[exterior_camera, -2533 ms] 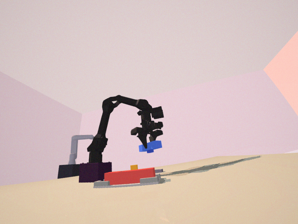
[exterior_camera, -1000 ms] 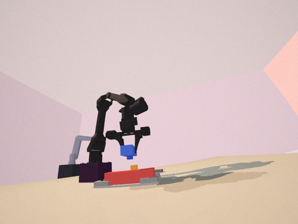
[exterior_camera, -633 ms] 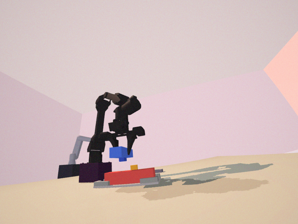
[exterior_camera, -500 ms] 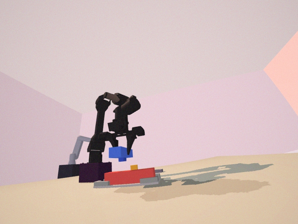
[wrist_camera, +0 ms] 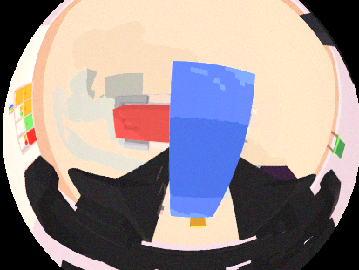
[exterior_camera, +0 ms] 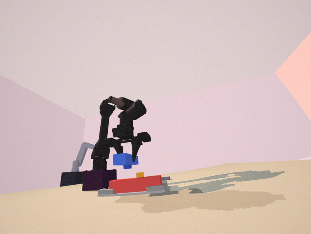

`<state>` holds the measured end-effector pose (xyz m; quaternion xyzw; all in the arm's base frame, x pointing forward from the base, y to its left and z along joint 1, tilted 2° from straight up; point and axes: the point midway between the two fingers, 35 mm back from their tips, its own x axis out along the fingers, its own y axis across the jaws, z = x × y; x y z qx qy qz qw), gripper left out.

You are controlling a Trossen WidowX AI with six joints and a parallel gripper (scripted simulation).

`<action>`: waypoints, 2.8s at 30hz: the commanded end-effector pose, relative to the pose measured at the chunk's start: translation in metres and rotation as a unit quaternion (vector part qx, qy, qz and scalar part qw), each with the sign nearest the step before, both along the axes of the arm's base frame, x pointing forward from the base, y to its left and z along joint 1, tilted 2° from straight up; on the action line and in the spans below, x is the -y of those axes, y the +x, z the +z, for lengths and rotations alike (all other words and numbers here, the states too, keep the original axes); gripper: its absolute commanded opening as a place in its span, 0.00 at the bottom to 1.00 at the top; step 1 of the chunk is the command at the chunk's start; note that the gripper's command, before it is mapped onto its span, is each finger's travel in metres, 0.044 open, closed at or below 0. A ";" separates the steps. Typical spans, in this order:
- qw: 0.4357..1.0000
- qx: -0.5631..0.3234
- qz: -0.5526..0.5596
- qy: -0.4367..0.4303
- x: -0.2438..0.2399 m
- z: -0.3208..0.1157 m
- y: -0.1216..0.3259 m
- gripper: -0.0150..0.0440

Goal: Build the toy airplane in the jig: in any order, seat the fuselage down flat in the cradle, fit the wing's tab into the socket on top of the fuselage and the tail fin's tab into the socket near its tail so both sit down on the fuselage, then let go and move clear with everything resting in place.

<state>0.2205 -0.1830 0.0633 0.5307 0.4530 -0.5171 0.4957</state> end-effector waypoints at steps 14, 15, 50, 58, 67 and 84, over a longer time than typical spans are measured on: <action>1.000 0.002 -0.003 0.001 0.001 -0.020 0.003 0.58; 1.000 0.002 -0.003 0.001 0.001 -0.022 0.003 0.58; 1.000 0.000 0.000 0.000 0.001 -0.038 0.003 0.75; 1.000 0.000 0.000 0.000 0.001 -0.038 0.003 1.00; 1.000 0.001 -0.001 0.000 0.002 -0.013 0.004 1.00; 0.965 -0.006 0.263 -0.015 0.002 0.047 0.001 1.00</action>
